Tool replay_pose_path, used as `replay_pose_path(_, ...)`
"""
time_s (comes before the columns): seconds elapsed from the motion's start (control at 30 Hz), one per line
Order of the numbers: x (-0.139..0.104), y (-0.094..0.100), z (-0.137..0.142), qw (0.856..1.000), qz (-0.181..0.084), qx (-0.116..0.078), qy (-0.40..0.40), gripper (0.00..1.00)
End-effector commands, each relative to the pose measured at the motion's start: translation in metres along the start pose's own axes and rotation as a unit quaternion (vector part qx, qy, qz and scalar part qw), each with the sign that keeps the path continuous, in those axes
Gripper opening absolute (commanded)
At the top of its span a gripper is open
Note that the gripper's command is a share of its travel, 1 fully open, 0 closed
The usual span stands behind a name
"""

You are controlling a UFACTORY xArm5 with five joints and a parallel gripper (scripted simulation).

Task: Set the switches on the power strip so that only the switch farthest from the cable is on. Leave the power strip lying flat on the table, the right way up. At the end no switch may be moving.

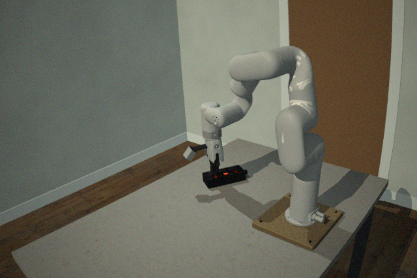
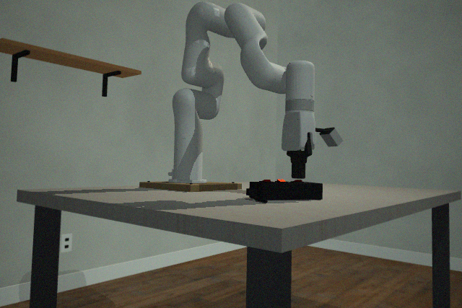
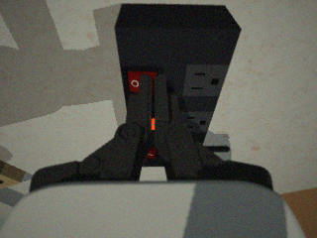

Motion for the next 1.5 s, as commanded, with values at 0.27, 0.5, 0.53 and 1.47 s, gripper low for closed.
replay_pose_path(0.27, 0.0004, 0.0012, 0.0011, 1.0, 0.001, -0.002, 0.0, 0.0)
replay_pose_path(0.5, 0.0004, 0.0004, 0.0011, 1.0, 0.001, -0.002, 0.0, 0.0)
replay_pose_path(0.53, 0.0004, 0.0001, 0.0011, 1.0, 0.001, -0.002, 0.0, 0.0)
replay_pose_path(1.47, 0.0002, -0.0074, 0.0011, 1.0, 0.001, -0.002, 0.0, 0.0)
Point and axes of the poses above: the point where the finger pads meet when closed, its own y axis back along the fingers, its own z axis across the jaws, x = y × z, the point moved 4 cm from there along y, back along the fingers, and after that the axes turned 6 degrees about y, right-handed, at the moved point
